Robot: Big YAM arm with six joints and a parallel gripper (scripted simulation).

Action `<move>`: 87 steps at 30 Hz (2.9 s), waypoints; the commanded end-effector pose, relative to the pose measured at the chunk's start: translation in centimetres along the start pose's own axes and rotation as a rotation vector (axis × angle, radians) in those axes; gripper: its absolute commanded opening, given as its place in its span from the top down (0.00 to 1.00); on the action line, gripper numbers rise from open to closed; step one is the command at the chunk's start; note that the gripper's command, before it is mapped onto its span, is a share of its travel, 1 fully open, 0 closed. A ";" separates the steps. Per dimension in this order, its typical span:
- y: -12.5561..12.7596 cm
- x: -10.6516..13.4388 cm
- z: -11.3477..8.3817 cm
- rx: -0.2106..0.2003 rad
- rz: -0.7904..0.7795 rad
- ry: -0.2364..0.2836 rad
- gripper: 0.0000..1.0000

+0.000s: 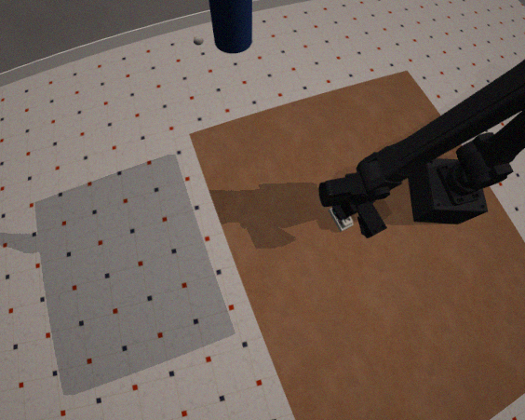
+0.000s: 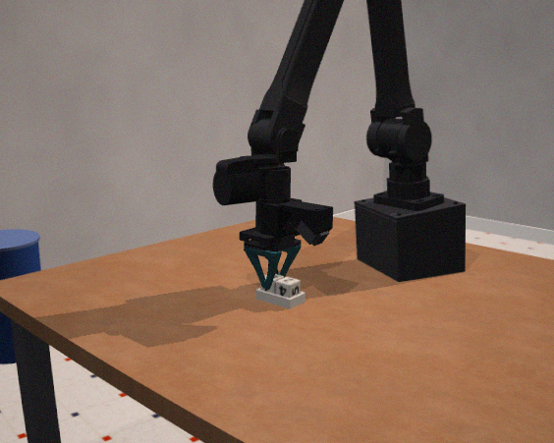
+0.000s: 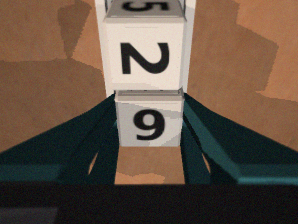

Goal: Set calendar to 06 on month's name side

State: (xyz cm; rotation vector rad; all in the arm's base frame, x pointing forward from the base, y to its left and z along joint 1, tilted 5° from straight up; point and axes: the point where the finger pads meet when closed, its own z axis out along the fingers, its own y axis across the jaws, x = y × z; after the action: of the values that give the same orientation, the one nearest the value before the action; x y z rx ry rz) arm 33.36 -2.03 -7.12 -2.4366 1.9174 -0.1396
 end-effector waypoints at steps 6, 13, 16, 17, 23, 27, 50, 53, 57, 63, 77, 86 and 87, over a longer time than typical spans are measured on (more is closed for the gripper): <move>-0.3 0.6 0.4 0.008 0.001 -0.001 0.74; -0.3 0.6 0.4 0.008 0.001 -0.001 0.74; -0.3 0.6 0.4 0.008 0.001 -0.001 0.74; -0.3 0.6 0.4 0.008 0.001 -0.001 0.74; -0.3 0.6 0.4 0.008 0.001 -0.001 0.74; -0.4 0.6 0.4 0.008 0.001 -0.001 0.74; -0.8 0.7 -1.2 0.021 0.001 0.004 0.74; -0.8 0.7 -1.3 0.023 0.001 0.004 0.74; -0.8 0.7 -1.3 0.020 0.001 0.003 0.74; -1.1 0.8 -1.7 0.027 0.001 0.005 0.74; -1.4 0.9 -2.2 0.033 0.002 0.007 0.74; -1.5 1.0 -2.4 0.033 0.003 0.007 0.74; -1.6 1.0 -2.4 0.035 0.003 0.008 0.74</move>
State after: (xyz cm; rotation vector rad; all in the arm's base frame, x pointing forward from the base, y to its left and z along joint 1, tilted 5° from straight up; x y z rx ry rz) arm 33.05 -2.02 -6.08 -2.4391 1.9192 -0.1336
